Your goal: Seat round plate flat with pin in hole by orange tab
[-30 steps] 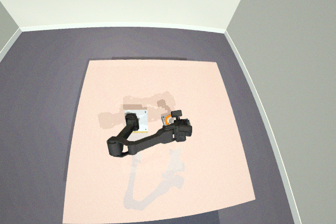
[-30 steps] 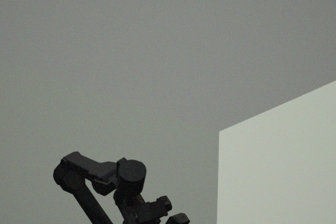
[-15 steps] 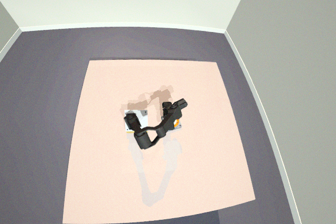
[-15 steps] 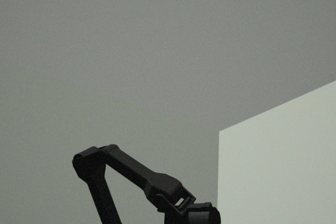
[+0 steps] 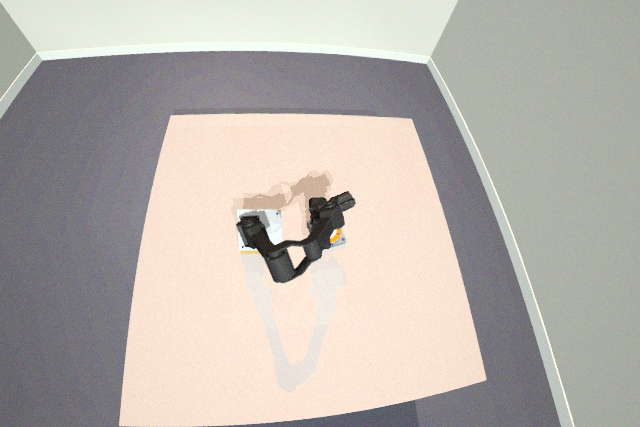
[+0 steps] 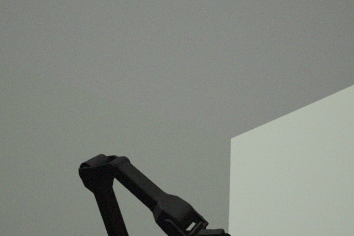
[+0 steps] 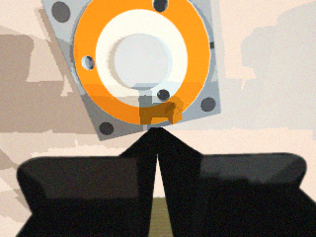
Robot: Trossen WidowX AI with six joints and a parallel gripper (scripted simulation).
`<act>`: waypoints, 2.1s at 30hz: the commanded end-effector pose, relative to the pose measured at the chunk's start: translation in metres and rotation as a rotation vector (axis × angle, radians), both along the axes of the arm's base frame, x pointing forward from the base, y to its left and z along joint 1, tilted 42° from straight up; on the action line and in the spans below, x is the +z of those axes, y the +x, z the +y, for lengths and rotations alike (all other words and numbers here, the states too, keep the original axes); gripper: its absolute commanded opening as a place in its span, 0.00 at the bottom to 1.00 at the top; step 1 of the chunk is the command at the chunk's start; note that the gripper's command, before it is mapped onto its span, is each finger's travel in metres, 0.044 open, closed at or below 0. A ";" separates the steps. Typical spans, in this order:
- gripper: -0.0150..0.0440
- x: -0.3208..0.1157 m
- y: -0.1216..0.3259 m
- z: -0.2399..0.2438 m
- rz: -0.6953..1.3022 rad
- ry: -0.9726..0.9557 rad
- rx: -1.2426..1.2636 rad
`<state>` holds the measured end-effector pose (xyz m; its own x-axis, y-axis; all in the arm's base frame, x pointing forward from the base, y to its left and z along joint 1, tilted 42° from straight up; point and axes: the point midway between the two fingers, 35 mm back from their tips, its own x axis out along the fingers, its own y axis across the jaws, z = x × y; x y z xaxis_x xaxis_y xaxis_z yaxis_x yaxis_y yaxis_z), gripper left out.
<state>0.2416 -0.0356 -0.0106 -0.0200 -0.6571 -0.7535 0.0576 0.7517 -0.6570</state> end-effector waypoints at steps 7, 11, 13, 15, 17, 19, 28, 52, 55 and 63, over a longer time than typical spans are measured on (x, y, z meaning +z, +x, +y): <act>0.25 -0.014 -0.004 -0.013 0.015 -0.011 0.001; 0.25 -0.011 -0.003 -0.017 0.015 -0.011 0.001; 0.25 -0.009 -0.002 -0.019 0.015 -0.011 0.001; 0.25 -0.007 0.000 -0.022 0.015 -0.012 0.001; 0.25 -0.006 0.001 -0.024 0.015 -0.012 0.001; 0.25 -0.005 0.002 -0.025 0.015 -0.012 0.001; 0.25 0.000 0.008 -0.032 0.014 -0.013 0.001; 0.25 0.014 0.029 -0.043 0.013 -0.013 0.001; 0.25 0.015 0.033 -0.044 0.013 -0.013 0.001; 0.25 0.015 0.038 -0.044 0.013 -0.013 0.001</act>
